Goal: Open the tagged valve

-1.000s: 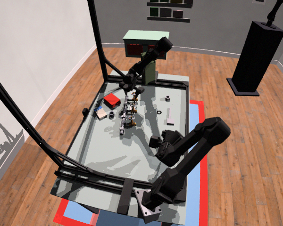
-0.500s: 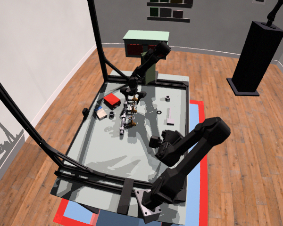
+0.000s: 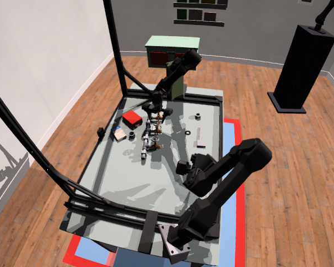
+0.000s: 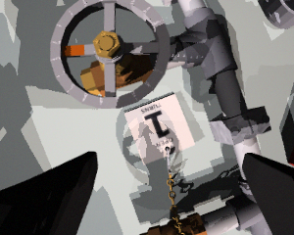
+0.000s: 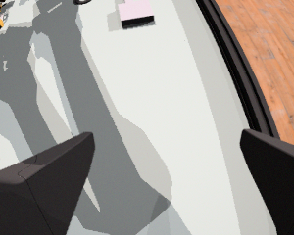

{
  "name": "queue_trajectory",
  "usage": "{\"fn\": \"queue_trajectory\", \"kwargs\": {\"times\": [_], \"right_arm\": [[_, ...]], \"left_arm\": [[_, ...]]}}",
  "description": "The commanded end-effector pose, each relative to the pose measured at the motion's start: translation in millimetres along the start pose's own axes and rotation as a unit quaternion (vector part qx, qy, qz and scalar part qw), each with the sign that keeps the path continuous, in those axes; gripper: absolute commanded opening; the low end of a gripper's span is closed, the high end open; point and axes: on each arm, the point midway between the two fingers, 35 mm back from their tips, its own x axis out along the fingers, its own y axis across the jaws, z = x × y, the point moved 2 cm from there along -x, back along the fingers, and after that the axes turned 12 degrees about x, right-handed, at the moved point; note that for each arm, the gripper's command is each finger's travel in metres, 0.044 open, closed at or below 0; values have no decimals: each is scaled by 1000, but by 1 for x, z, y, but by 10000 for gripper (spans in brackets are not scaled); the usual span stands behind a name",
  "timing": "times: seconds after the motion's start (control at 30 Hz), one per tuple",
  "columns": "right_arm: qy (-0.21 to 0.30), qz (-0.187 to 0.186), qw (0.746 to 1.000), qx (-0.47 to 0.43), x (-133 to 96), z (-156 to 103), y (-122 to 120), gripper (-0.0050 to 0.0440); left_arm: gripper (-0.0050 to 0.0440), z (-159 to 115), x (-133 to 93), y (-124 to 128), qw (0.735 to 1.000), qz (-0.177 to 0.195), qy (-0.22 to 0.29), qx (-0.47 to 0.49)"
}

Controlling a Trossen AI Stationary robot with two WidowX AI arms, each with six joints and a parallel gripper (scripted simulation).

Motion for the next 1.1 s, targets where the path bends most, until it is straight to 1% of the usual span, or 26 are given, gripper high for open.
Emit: {"fn": "queue_trajectory", "kwargs": {"times": [0.0,1.0,1.07], "right_arm": [[0,0,1000,0,0,0,0,400],[0,0,1000,0,0,0,0,400],[0,0,1000,0,0,0,0,400]], "left_arm": [[400,0,0,-1,1000,-2,-2,1],[400,0,0,-1,1000,-2,-2,1],[400,-2,-7,-5,1000,-6,10,27]]}}
